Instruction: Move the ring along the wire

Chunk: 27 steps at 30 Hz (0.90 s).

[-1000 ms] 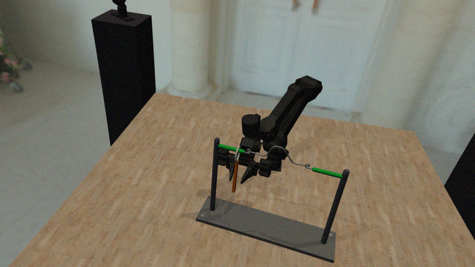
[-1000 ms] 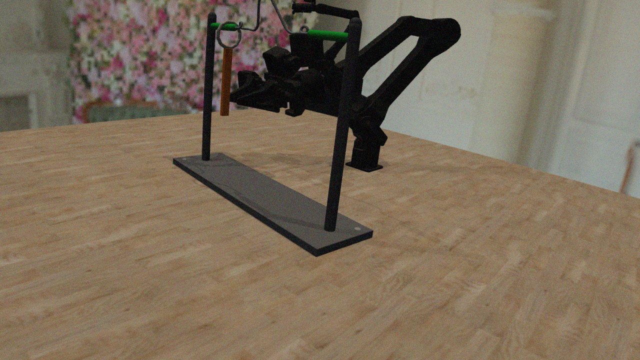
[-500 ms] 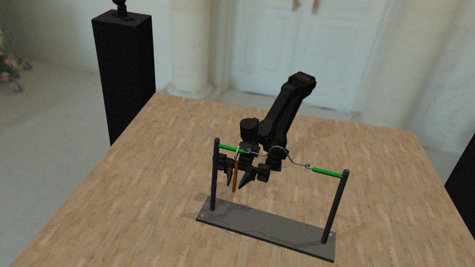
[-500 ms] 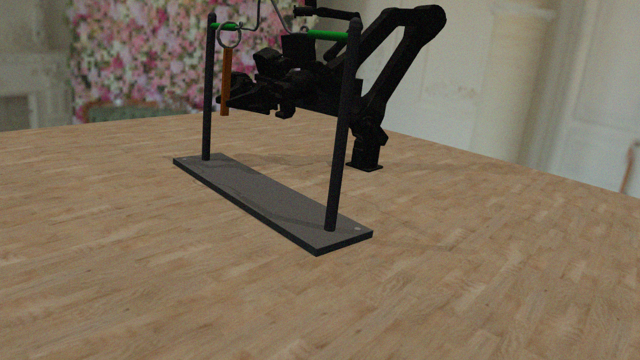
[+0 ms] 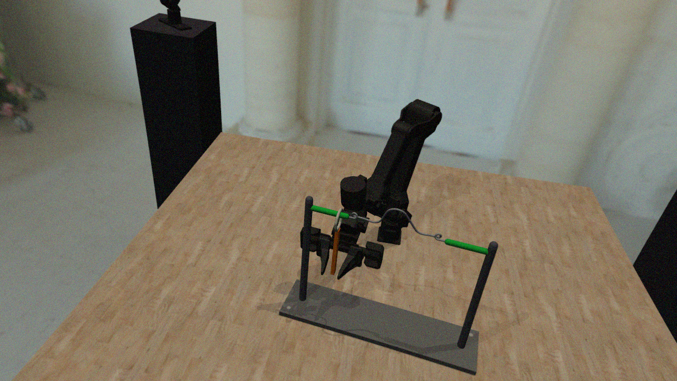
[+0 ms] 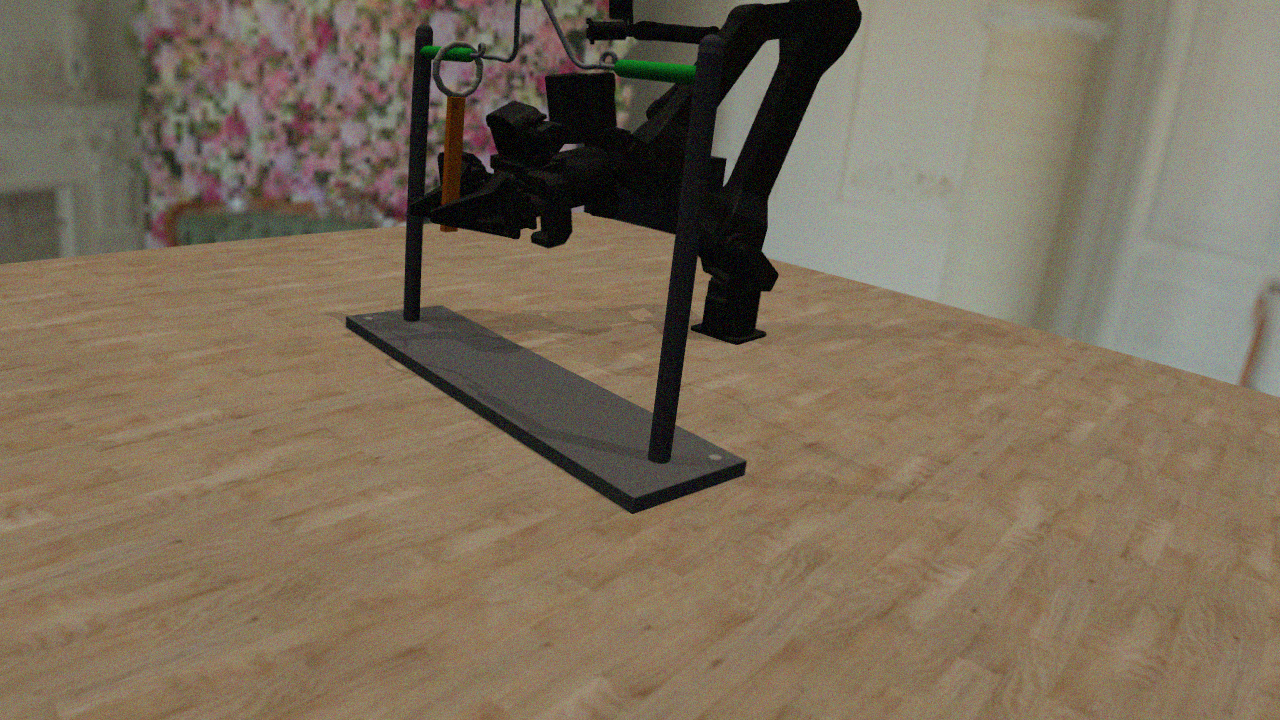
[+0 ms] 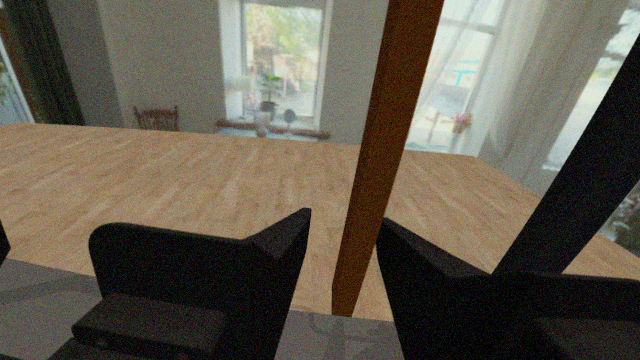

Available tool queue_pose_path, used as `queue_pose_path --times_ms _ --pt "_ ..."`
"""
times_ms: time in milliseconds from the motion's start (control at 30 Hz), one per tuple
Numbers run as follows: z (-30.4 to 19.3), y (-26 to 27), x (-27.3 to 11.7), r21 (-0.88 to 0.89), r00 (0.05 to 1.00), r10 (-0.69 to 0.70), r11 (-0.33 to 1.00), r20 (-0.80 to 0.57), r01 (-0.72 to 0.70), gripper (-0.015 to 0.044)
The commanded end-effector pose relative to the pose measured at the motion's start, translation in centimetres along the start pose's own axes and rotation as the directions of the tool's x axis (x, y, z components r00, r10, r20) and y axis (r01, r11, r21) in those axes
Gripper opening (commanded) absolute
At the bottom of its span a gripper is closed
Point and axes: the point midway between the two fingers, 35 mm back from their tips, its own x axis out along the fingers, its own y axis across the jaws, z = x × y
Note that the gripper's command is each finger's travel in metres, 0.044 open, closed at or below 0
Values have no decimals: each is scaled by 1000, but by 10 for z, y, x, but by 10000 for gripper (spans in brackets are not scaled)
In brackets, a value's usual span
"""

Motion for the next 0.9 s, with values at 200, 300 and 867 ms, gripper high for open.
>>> queue_pose_path --times_ms 200,300,867 --pt "0 0 8 3 1000 -5 1000 3 5 160" --pt "0 0 8 3 1000 -5 1000 3 5 160" --pt "-1 1 7 0 1000 1 1000 1 -1 107"
